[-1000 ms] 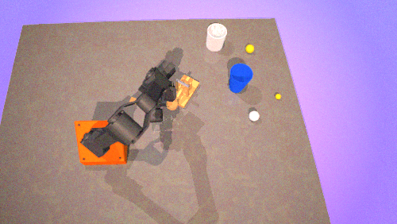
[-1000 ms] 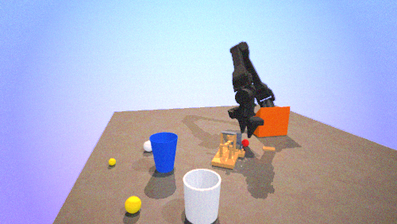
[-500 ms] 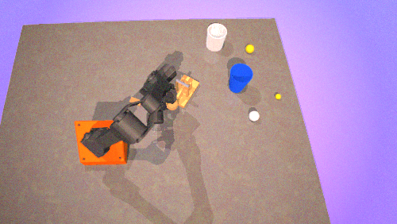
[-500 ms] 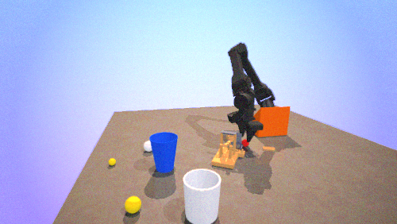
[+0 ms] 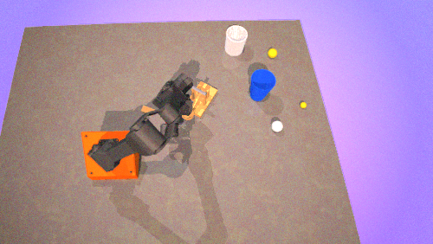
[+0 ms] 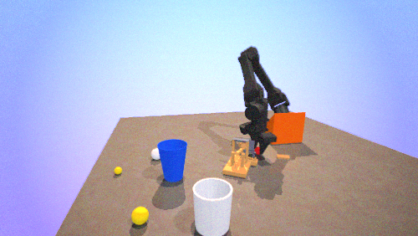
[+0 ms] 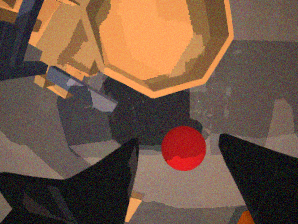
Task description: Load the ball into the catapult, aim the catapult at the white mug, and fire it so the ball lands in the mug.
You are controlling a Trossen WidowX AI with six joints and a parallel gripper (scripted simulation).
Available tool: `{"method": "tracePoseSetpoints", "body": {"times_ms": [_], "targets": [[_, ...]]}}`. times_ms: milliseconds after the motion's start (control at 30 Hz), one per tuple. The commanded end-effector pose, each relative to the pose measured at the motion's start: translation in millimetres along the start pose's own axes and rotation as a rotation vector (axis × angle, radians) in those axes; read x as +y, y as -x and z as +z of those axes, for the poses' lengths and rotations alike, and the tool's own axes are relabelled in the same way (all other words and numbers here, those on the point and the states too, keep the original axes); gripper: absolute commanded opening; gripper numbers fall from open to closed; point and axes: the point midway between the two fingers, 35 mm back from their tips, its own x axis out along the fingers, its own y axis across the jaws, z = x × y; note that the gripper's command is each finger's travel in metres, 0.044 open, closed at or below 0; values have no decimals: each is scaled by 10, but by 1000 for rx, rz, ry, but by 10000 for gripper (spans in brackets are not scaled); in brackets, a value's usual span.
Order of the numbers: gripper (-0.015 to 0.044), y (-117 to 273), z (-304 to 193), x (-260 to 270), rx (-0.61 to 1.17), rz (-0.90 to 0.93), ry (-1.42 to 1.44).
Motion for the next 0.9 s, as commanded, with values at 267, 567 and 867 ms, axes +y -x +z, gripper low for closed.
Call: {"method": "tracePoseSetpoints", "body": {"times_ms": [267, 567, 867], "targets": [[135, -50, -41, -25, 8, -14, 12], [0, 118, -14, 2, 8, -11, 13], [0, 791, -8, 32, 8, -7, 14]]}}
